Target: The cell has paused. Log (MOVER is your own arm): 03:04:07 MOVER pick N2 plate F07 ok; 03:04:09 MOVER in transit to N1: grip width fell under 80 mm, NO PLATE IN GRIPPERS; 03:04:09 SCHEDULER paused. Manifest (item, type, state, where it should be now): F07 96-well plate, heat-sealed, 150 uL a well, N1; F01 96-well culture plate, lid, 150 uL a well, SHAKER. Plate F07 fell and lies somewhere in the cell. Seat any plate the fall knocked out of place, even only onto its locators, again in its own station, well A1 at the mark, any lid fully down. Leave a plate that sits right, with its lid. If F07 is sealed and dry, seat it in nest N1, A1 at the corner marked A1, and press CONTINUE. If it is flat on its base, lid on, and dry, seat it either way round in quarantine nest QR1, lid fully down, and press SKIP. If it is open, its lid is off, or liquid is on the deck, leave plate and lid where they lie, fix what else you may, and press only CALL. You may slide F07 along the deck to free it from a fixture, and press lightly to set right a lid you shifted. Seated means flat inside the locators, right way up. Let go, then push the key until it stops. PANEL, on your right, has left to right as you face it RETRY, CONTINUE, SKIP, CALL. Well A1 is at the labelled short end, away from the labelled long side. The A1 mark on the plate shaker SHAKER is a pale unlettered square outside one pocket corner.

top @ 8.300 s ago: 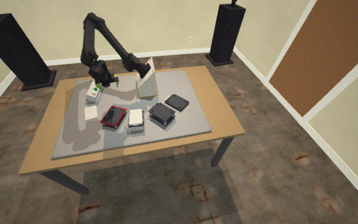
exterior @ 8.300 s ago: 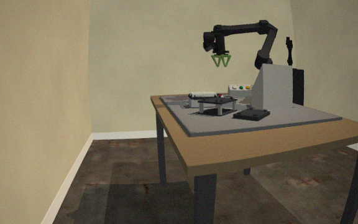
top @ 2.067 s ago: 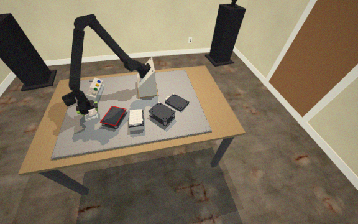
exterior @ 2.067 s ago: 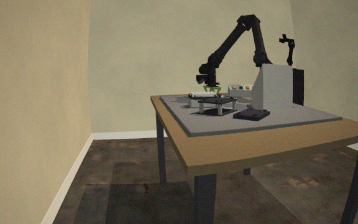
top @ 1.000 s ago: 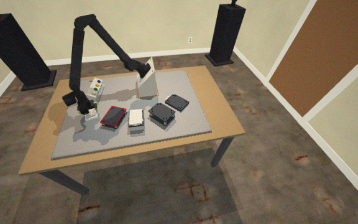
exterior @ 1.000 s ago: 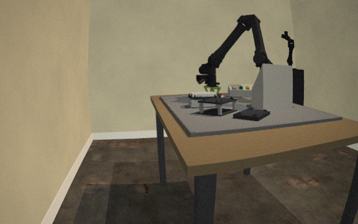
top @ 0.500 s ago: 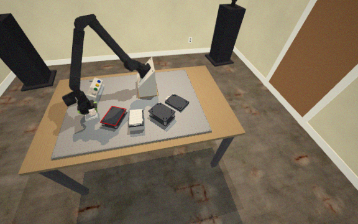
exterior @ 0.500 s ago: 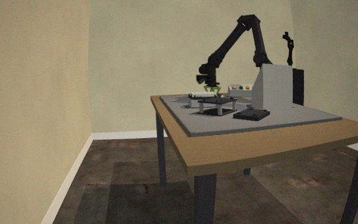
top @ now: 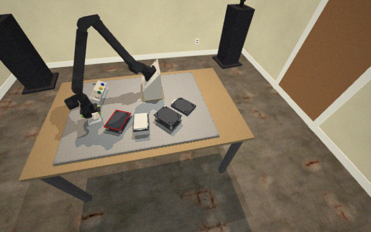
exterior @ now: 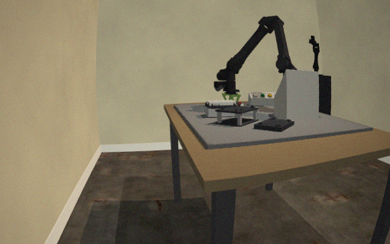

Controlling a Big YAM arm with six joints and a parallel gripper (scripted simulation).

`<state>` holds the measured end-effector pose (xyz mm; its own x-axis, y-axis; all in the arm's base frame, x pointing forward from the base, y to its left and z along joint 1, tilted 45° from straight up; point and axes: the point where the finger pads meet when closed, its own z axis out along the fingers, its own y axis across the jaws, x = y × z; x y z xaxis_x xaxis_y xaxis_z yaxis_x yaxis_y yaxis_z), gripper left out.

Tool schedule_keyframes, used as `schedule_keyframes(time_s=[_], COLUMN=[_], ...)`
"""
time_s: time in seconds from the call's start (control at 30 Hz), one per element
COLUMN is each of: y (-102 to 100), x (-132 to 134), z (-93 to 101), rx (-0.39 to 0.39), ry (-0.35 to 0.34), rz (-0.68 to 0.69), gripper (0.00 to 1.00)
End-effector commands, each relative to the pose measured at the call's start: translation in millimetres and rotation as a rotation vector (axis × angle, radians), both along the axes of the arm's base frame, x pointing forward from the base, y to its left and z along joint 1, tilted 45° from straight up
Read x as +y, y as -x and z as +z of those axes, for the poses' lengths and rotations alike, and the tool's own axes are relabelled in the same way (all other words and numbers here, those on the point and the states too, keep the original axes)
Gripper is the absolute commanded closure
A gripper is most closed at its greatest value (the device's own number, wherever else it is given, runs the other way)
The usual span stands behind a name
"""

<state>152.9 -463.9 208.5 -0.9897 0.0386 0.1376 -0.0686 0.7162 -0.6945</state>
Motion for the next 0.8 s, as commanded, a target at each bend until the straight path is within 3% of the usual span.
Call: schedule_keyframes(time_s=[0.0, 0.5, 0.57, 0.6, 0.63, 0.77], y=[-7.6, -13.6, -13.6, -9.2, -11.9, -13.7], x=[7.5, 14.0, 14.0, 7.9, 10.1, 21.0], z=[13.0, 44.5, 44.5, 29.7, 30.8, 47.4], rx=[-0.002, -0.031, -0.031, -0.015, -0.014, -0.029], ry=[0.017, 0.049, 0.049, 0.020, 0.019, 0.044], rz=[0.028, 0.013, 0.013, -0.002, 0.004, 0.013], gripper=[1.00, 1.00, 1.00, 1.00, 1.00, 1.00])
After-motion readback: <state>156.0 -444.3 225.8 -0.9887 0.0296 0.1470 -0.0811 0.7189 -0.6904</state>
